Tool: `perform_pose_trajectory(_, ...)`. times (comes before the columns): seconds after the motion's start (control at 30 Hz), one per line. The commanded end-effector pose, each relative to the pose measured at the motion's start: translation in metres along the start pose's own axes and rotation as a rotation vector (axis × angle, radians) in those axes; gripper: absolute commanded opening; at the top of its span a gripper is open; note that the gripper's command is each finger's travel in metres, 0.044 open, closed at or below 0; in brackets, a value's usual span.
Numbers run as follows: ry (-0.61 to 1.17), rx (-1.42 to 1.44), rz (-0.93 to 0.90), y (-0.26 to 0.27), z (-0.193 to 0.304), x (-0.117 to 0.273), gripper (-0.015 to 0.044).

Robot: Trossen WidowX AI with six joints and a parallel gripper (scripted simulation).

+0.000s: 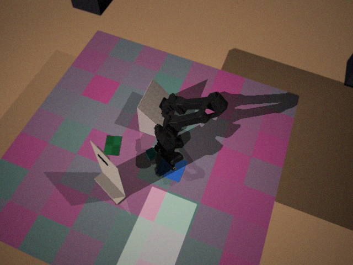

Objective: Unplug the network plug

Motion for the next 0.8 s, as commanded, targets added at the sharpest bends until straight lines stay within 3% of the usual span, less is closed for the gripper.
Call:
perform_pose_trajectory(0.0, 0.004, -0.010, -0.003, 0.0015, 0.0003, -0.0016, 0.0000)
perform_pose_trajectory(0.4, 0.000, 0.000, 0.000, -0.0002, -0.0012, -0.0029, 0.0000)
perform_pose_trajectory(0.6, 0.000, 0.000, 0.000, -0.0002, -0.0012, -0.0029, 0.0156)
perform_pose_trajectory(0.77, 0.000, 0.000, 0.000, -0.0002, -0.0012, -0.0028, 0.0156)
Point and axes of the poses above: the point midway between the two fingers, 35 mm back from their tips, its own x axis back along the fingers, its own y axis across the jaws, z = x × y, the point moved 4 cm from there along x, back along the fingers, and after that the axes turned 10 degrees about -x, right-handed, at the moved point
